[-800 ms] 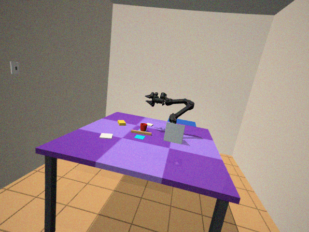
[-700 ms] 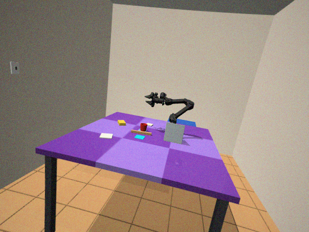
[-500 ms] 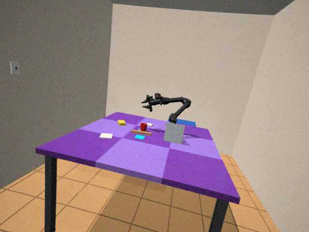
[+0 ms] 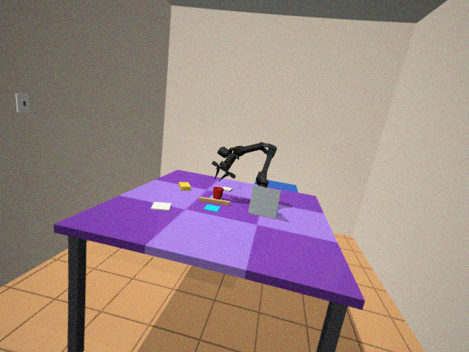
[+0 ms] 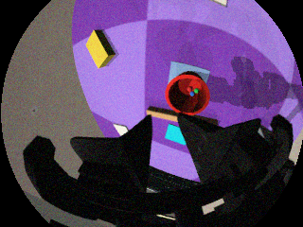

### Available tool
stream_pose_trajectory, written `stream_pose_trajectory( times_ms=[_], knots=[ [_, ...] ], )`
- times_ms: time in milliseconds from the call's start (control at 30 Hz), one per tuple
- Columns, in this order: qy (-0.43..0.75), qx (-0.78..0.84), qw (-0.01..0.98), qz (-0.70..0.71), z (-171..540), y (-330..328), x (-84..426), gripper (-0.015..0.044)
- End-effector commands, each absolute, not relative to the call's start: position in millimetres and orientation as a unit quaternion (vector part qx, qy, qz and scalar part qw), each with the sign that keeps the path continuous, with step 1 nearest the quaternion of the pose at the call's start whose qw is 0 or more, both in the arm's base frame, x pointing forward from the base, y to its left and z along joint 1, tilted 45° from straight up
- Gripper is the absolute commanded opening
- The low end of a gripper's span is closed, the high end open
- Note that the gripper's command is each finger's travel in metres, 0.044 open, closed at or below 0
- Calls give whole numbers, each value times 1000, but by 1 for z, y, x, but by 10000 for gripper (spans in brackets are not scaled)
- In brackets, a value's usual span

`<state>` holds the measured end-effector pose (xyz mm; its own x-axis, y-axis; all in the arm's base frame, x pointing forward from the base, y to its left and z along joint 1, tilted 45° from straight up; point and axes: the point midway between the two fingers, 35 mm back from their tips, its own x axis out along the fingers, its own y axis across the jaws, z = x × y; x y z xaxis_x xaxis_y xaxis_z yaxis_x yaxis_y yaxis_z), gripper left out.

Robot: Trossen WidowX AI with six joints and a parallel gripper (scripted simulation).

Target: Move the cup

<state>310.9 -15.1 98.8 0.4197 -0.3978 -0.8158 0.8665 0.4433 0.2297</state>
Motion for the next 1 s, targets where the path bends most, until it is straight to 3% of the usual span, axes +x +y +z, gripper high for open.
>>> stream_pose_trajectory(
  times_ms=[0, 967],
  knots=[
    [276, 269, 670, -635, 71, -30, 273, 148],
    [276, 270, 670, -634, 57, -46, 276, 148]
  ],
)
